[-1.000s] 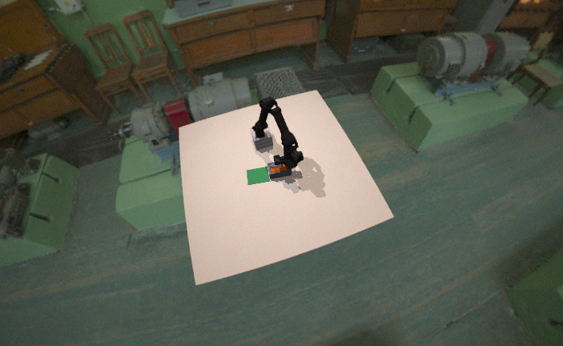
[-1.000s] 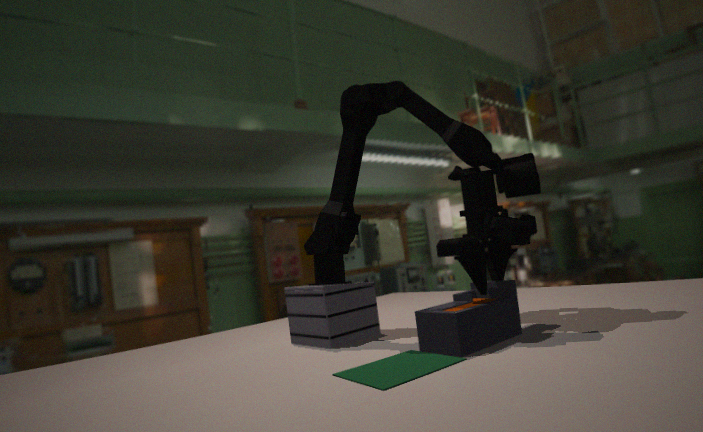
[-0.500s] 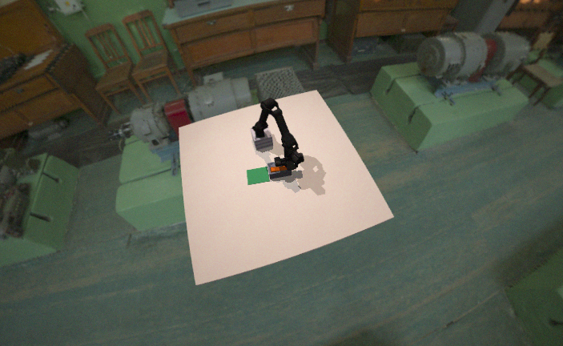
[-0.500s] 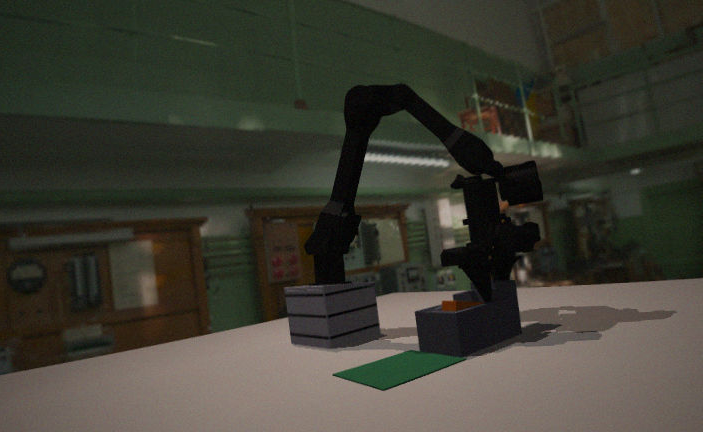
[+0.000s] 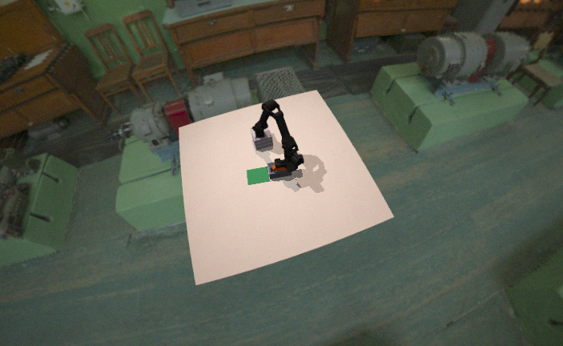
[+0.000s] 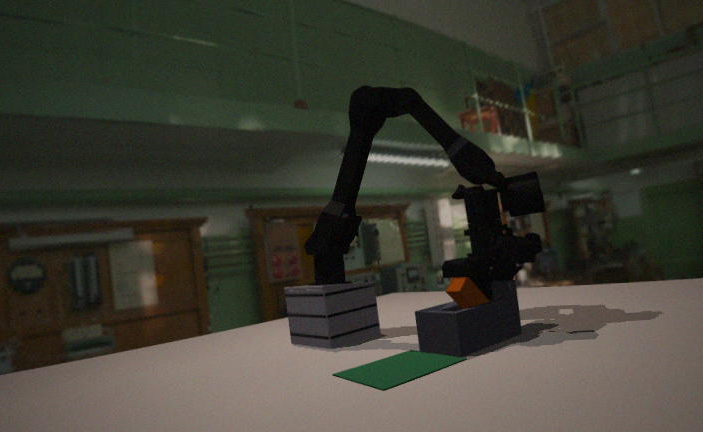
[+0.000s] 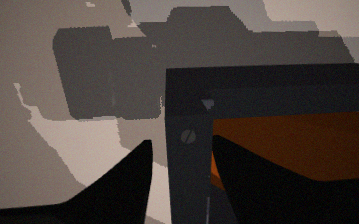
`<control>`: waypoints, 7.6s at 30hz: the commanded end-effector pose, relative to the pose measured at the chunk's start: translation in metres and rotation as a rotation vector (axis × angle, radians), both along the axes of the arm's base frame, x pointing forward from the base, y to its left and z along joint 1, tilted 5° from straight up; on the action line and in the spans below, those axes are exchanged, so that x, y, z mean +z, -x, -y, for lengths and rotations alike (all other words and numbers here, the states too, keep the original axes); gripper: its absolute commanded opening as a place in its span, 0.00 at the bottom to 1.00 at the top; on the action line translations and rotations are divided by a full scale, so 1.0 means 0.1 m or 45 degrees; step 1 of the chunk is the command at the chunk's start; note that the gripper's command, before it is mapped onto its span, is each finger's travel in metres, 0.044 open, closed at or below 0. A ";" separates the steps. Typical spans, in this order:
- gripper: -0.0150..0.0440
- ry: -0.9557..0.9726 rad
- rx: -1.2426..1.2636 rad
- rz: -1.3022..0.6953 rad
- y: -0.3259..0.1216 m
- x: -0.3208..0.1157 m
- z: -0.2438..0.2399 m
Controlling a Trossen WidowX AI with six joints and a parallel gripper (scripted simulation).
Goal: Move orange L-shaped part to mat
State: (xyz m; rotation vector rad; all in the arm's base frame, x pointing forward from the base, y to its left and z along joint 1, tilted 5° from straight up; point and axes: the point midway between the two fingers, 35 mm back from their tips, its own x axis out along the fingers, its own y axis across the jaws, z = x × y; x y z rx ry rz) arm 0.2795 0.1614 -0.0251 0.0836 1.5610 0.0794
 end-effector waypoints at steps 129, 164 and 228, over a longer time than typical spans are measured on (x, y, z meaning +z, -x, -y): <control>0.73 0.030 1.981 0.194 -0.11 0.30 0.83; 0.25 0.029 1.986 0.194 -0.10 0.30 0.83; 0.25 0.033 1.981 0.191 -0.08 1.06 1.13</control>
